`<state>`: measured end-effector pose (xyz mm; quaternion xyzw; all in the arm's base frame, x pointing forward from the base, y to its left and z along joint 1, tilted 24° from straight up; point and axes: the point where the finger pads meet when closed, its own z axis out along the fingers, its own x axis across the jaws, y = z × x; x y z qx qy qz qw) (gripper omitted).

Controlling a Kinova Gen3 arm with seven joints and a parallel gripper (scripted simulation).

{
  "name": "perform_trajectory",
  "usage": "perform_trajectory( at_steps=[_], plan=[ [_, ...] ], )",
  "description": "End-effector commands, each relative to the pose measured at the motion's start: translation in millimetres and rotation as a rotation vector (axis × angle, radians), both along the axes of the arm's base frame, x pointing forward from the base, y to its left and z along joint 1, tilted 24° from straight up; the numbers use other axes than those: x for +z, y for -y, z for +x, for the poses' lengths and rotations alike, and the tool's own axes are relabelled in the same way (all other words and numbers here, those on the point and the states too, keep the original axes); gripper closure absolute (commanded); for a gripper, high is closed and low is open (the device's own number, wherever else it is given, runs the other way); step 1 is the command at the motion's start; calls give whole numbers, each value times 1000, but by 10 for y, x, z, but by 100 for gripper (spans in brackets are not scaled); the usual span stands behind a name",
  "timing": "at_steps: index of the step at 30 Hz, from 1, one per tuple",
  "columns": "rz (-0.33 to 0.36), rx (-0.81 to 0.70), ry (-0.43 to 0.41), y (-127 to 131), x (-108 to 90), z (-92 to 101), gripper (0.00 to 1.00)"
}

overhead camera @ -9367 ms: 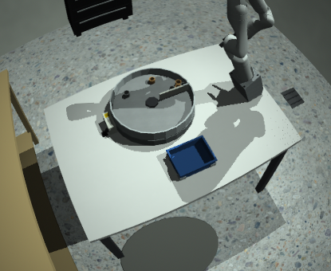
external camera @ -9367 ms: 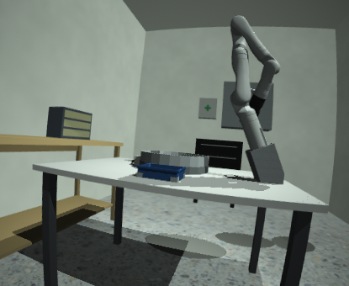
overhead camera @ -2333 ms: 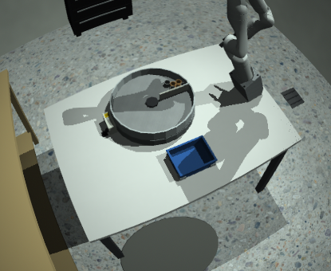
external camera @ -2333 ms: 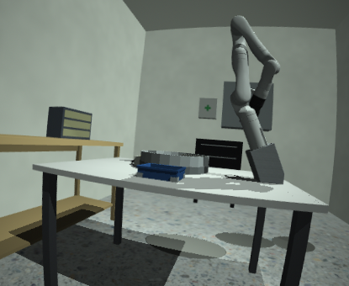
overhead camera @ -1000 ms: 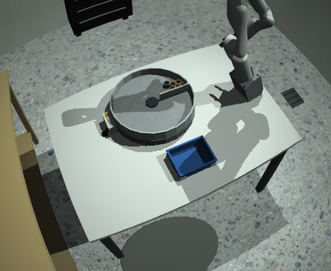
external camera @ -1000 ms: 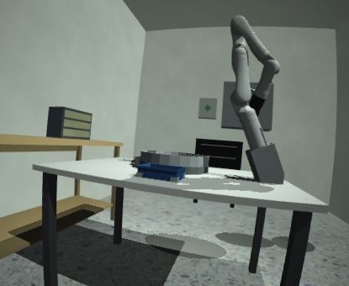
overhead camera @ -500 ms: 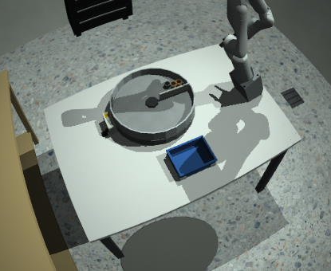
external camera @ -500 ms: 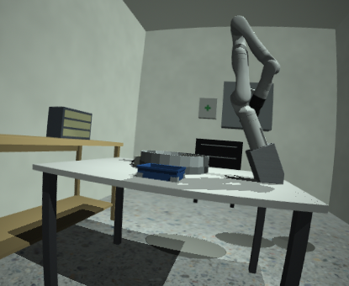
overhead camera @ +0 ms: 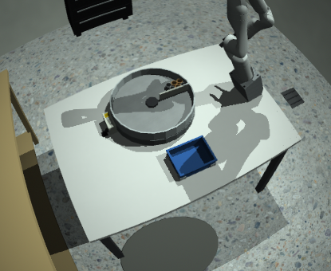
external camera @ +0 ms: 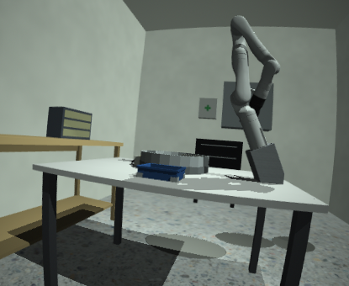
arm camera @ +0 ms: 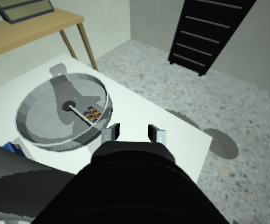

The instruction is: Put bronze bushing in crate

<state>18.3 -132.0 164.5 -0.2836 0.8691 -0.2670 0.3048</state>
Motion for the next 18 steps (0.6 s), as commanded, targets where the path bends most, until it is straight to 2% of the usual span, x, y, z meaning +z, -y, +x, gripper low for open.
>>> perform_trajectory(
  at_steps=[1, 5, 17, 18],
  plan=[
    [10, 3, -9, -62, 60, 66, 0],
    [49, 15, -46, -316, 299, 335, 0],
    [49, 15, -46, -316, 299, 335, 0],
    [10, 3, -9, -64, 60, 64, 0]
  ],
)
